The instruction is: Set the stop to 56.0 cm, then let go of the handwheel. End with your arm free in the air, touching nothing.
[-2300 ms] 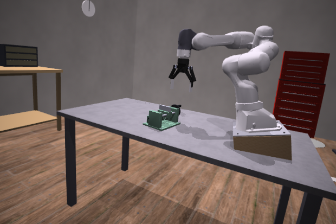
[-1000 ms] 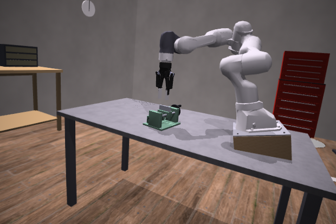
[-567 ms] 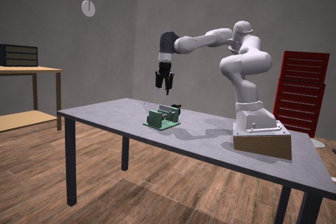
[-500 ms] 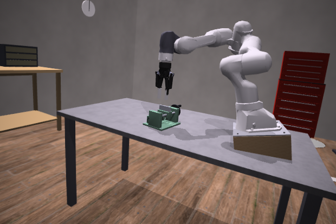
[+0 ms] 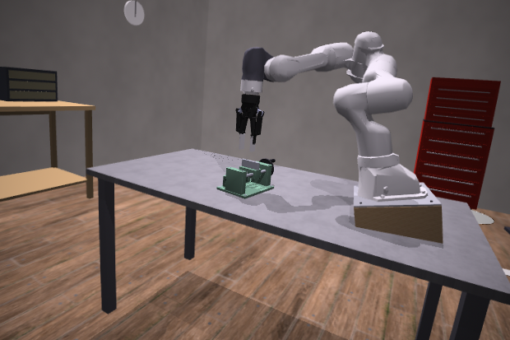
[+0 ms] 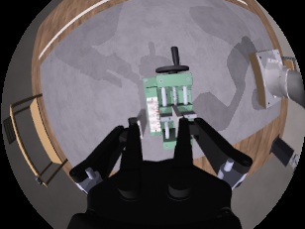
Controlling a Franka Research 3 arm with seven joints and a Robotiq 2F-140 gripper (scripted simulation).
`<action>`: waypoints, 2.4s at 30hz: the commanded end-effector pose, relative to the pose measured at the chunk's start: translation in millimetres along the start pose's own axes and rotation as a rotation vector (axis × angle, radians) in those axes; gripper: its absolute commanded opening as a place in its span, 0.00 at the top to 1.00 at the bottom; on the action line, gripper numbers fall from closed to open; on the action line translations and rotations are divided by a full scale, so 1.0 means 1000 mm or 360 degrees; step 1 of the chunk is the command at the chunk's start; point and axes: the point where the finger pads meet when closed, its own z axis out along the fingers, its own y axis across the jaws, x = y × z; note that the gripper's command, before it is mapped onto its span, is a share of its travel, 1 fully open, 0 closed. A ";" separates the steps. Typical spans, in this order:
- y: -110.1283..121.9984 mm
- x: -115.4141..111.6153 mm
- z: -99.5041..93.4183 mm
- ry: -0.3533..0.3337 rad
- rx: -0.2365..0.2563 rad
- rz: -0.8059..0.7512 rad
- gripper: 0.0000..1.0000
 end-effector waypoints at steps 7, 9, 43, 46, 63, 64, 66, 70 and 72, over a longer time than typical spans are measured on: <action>0.000 0.000 0.001 0.0002 0.0003 0.0007 0.67; 0.000 0.000 0.001 0.0002 0.0003 0.0007 0.67; 0.000 0.000 0.001 0.0002 0.0003 0.0007 0.67; 0.000 0.000 0.000 0.0002 0.0003 0.0007 0.67; 0.000 0.001 -0.002 0.0002 0.0003 0.0007 0.67; 0.001 0.003 -0.002 0.0002 0.0003 0.0007 0.67; 0.004 0.011 -0.002 0.0002 0.0003 0.0007 0.67; 0.018 0.044 -0.002 0.0002 0.0003 0.0007 0.67; 0.027 0.066 -0.002 0.0002 0.0003 0.0007 0.67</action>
